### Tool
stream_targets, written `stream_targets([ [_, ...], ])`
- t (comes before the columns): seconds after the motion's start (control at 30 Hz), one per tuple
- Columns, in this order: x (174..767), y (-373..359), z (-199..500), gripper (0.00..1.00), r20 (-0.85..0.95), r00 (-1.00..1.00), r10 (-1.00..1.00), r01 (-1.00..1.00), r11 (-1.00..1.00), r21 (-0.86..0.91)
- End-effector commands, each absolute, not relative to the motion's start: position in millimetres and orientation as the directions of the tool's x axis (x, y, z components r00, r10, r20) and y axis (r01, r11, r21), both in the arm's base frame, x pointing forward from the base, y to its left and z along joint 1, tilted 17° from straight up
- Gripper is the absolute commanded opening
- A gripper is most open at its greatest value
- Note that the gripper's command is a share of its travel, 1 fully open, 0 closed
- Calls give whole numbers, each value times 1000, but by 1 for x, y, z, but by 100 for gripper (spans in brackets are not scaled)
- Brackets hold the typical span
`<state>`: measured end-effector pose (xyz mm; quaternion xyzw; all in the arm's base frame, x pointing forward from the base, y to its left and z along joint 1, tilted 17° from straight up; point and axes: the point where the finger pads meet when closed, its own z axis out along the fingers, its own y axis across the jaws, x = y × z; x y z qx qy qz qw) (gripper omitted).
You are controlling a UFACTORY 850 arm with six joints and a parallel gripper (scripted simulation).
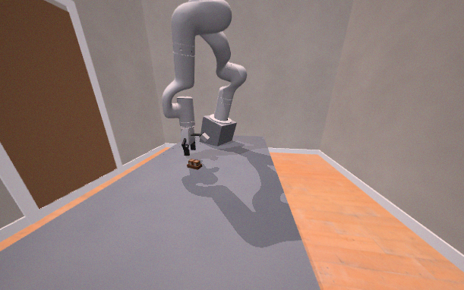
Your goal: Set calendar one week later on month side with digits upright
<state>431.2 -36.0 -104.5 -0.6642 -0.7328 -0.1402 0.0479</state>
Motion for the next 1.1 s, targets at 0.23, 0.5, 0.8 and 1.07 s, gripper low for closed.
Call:
stream_targets([
  [0.23,459,-39,-102,100,257,-113,960,987,78,141],
  [0.5,476,-41,-100,100,257,-113,960,987,78,141],
  [0.8,490,-43,-99,100,257,-113,960,987,78,141],
  [1.07,514,-45,-97,100,257,-113,960,987,78,141],
])
